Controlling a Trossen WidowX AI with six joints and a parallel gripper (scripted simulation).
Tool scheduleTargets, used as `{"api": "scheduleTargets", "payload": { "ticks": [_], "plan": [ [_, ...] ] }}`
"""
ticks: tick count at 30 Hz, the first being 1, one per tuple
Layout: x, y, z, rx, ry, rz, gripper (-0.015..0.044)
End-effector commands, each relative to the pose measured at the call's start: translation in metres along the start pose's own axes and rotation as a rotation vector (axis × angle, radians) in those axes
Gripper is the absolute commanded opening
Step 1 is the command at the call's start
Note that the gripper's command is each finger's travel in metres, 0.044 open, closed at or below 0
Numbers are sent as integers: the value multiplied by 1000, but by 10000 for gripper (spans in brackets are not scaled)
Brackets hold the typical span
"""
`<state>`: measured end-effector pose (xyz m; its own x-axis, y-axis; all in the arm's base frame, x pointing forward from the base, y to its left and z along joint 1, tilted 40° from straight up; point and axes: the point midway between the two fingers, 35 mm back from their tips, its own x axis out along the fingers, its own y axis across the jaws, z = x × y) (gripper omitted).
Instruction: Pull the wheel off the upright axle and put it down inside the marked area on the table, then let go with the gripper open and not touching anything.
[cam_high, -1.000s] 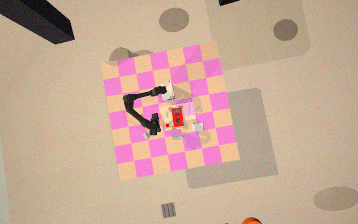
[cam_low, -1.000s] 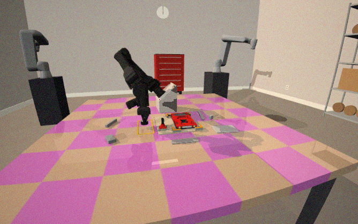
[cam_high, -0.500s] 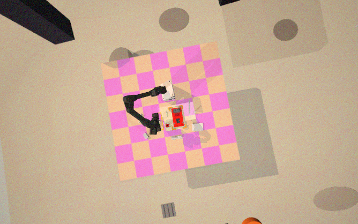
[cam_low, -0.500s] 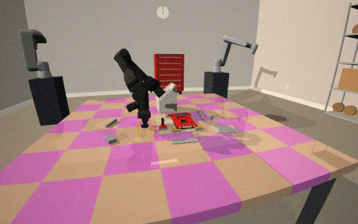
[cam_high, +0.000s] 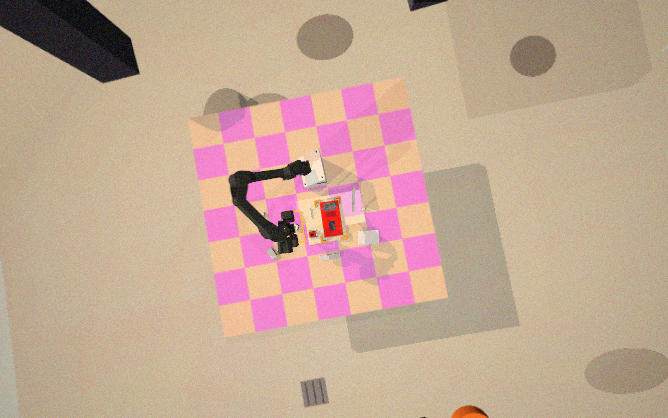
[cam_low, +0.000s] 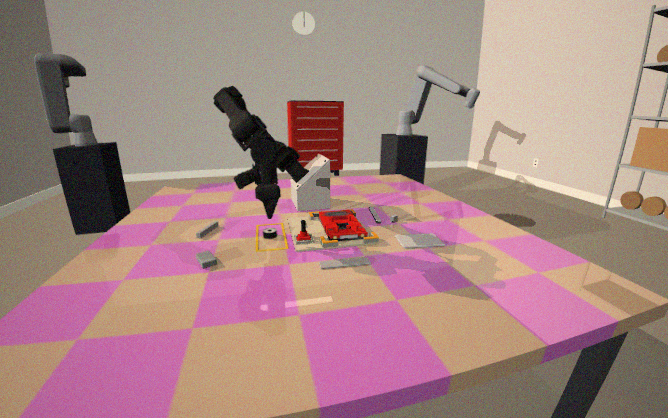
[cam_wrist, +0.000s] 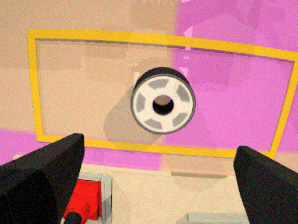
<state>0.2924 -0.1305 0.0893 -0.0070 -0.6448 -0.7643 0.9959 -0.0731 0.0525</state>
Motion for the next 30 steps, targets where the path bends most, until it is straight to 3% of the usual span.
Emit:
{"api": "scheduleTargets", "payload": {
  "ticks": [1, 3, 9, 30],
  "plan": [
    [-12, -18, -13, -9, 6, -9, 405],
    [-25, -35, -21, -9, 8, -12, 440],
    [-49, -81, -37, -7, -1, -16, 440],
    [-50, -82, -37, -7, -2, -16, 440]
  ]
}}
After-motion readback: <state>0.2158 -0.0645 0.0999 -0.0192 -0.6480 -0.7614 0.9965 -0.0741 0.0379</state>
